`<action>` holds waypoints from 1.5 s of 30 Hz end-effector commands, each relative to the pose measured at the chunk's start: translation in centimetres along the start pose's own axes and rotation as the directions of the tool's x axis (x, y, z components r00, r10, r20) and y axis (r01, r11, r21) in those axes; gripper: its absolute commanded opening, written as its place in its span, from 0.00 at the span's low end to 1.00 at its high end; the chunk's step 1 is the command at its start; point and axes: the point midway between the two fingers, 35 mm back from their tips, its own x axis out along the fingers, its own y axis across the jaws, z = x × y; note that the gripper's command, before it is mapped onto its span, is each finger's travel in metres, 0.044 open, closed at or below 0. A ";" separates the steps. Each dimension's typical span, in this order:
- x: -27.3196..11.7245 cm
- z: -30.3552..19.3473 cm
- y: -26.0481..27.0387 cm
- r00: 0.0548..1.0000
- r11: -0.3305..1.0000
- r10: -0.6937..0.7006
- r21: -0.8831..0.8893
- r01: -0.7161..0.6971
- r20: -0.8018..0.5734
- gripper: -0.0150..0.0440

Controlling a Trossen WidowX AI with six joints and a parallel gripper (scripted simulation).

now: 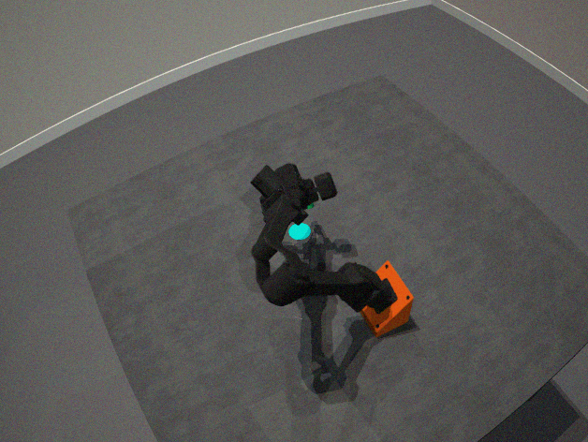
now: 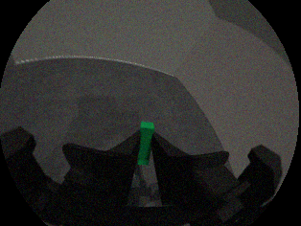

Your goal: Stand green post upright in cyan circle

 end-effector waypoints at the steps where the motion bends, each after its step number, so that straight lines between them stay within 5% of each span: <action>1: -0.3 0.2 0.1 0.999 1.000 0.001 0.012 -0.002 0.037 0.29; 45: -2.6 0.2 0.4 0.944 0.988 0.047 0.126 -0.092 0.328 0.29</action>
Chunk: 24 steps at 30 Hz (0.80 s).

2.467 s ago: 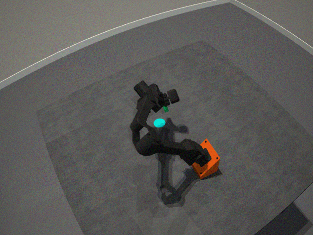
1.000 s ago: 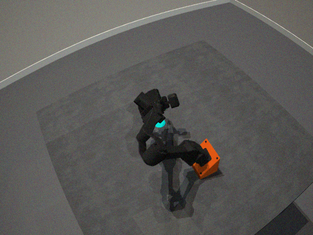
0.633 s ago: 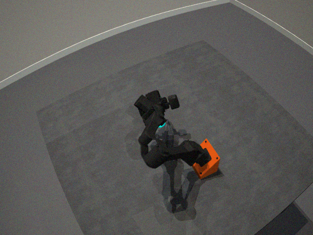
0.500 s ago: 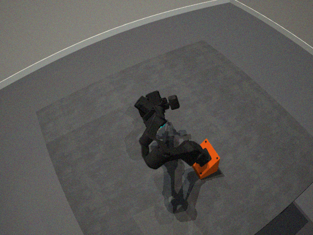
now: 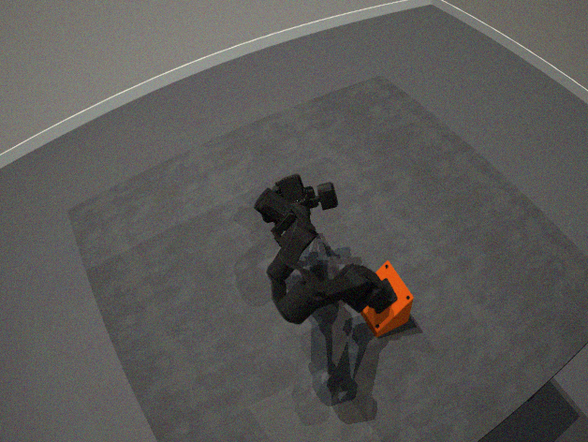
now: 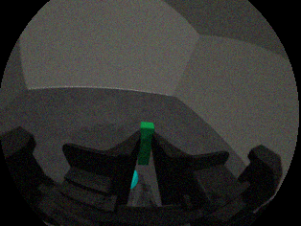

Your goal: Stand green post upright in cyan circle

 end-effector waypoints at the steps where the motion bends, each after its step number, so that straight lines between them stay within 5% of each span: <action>1: -0.4 0.3 0.1 0.999 1.000 0.009 0.019 -0.010 0.036 0.29; 24: -2.2 0.5 0.1 0.981 0.991 0.059 0.107 -0.079 0.182 0.29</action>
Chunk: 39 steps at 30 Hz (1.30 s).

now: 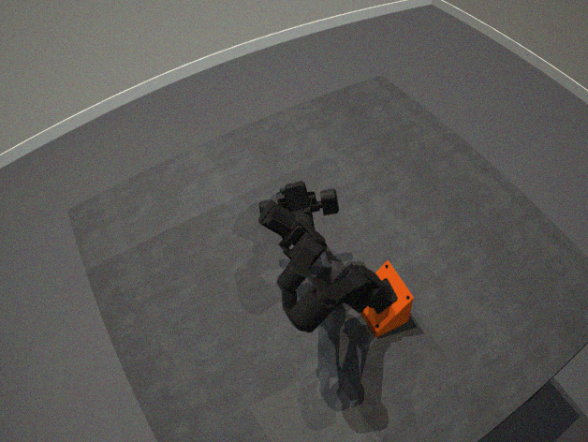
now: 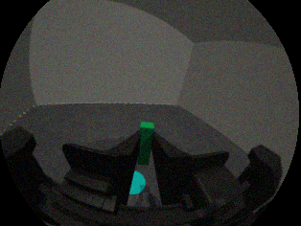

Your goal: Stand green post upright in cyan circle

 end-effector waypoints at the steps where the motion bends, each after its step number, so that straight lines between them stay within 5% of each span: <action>1: -0.4 0.3 0.1 0.999 1.000 0.013 0.023 -0.013 0.034 0.29; 39: -0.9 -0.6 0.3 0.993 0.995 0.045 0.082 -0.054 0.108 0.29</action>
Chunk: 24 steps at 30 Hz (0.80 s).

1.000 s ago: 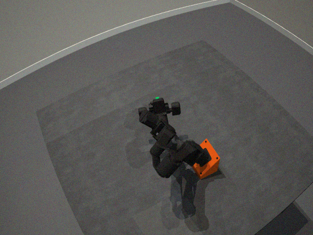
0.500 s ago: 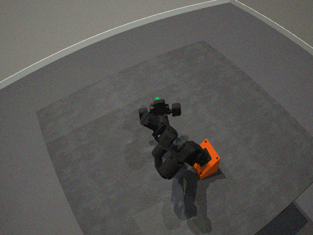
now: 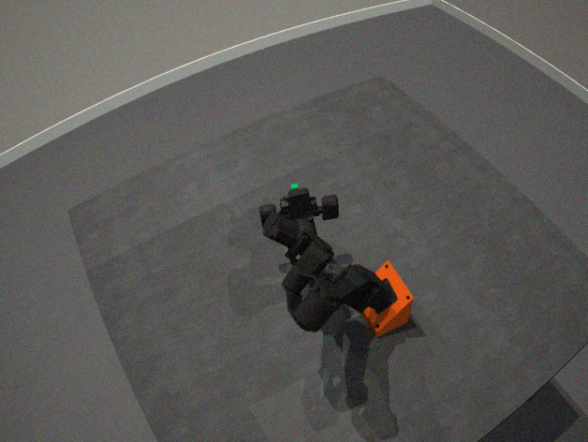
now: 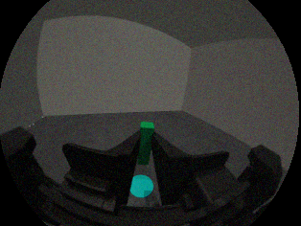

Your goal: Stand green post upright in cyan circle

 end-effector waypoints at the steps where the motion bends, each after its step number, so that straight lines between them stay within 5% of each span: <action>1: 0.3 -0.8 -0.1 1.000 1.000 -0.008 0.003 0.008 -0.002 0.29; 24: 0.9 -5.5 -0.1 1.000 1.000 -0.010 0.005 0.010 -0.004 0.29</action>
